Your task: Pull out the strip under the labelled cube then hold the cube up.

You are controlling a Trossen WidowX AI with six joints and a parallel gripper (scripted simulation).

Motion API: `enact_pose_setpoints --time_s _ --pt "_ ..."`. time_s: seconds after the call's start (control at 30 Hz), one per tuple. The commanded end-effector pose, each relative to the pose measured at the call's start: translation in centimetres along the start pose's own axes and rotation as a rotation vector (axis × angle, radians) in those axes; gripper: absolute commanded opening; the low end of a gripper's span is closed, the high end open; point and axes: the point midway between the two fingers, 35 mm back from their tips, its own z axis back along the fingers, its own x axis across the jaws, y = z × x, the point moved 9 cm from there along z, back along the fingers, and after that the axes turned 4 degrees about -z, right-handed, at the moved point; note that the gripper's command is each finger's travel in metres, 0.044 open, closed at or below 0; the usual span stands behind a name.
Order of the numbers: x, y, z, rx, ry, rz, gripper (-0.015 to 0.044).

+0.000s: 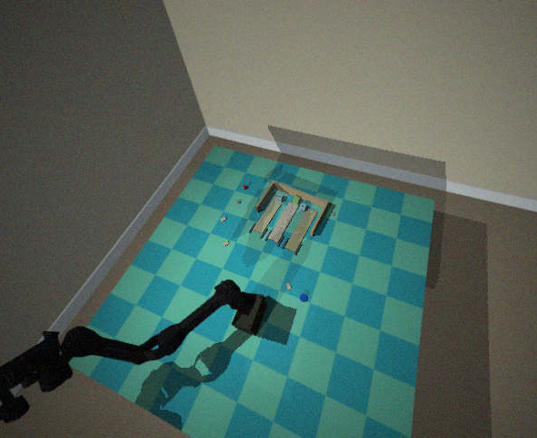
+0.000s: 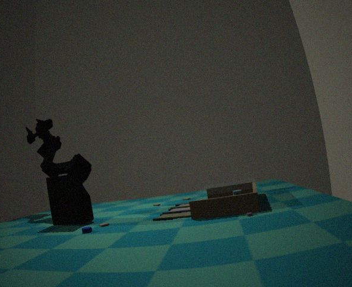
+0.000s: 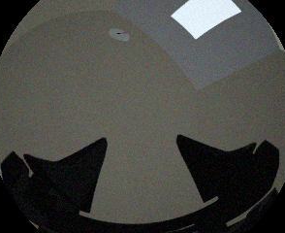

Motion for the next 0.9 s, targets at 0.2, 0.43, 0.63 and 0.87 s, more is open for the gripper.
enact_pose_setpoints --time_s 0.2,0.43,0.63,0.87 --pt "-6.8 -4.0 1.7 0.053 0.175 0.252 0.0400" --pt "-13.0 -9.2 4.4 0.122 0.371 0.510 0.0400" --pt "-18.1 -15.0 7.9 0.204 0.576 0.751 0.0400" --pt "-22.1 -22.0 12.7 0.304 0.820 0.971 0.0400"
